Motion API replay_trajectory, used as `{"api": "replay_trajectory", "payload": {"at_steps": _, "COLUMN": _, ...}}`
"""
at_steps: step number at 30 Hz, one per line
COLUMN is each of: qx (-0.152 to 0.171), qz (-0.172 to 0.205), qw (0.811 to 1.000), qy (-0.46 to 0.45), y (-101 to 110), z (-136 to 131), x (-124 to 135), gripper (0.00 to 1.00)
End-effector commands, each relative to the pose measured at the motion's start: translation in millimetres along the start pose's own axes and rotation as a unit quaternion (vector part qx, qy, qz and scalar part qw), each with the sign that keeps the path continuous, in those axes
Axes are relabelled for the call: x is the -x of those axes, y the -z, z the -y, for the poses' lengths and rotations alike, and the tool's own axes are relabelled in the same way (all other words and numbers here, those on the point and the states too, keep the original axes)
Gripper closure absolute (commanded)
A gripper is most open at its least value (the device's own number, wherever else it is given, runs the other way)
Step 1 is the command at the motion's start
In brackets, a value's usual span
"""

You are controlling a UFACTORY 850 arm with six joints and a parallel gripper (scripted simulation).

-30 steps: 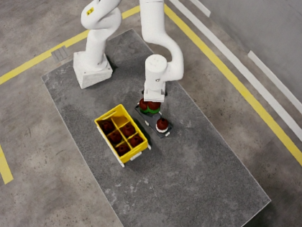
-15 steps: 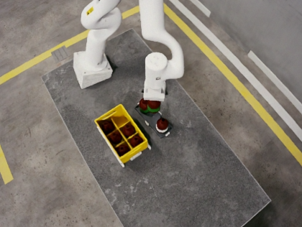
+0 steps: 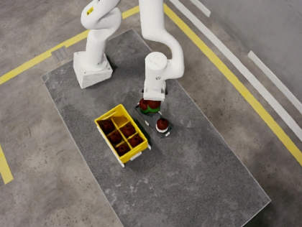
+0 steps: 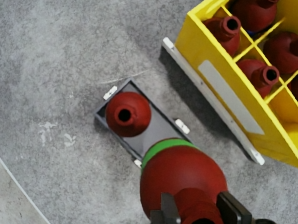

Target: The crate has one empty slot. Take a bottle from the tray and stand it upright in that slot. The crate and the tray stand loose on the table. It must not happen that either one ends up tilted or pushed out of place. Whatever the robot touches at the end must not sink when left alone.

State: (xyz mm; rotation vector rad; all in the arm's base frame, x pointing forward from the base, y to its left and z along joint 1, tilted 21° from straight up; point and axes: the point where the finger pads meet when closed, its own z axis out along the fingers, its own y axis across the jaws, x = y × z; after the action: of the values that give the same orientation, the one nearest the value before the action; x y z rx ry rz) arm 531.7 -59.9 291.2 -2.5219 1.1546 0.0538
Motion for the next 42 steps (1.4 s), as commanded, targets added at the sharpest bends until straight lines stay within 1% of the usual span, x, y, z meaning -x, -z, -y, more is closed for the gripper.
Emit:
{"api": "replay_trajectory", "payload": {"at_steps": 1, "qx": -0.001, "qz": -0.001, "qw": 1.0, "qy": 0.0, "y": 1.0, "z": 0.6, "x": -0.5, "gripper": 1.0}}
{"api": "replay_trajectory", "payload": {"at_steps": 22, "qx": -0.001, "qz": -0.001, "qw": 1.0, "qy": 0.0, "y": 1.0, "z": -1.9, "x": -1.2, "gripper": 1.0}}
{"api": "replay_trajectory", "payload": {"at_steps": 42, "qx": -0.001, "qz": -0.001, "qw": 1.0, "qy": 0.0, "y": 1.0, "z": -15.5, "x": -4.8, "gripper": 1.0}}
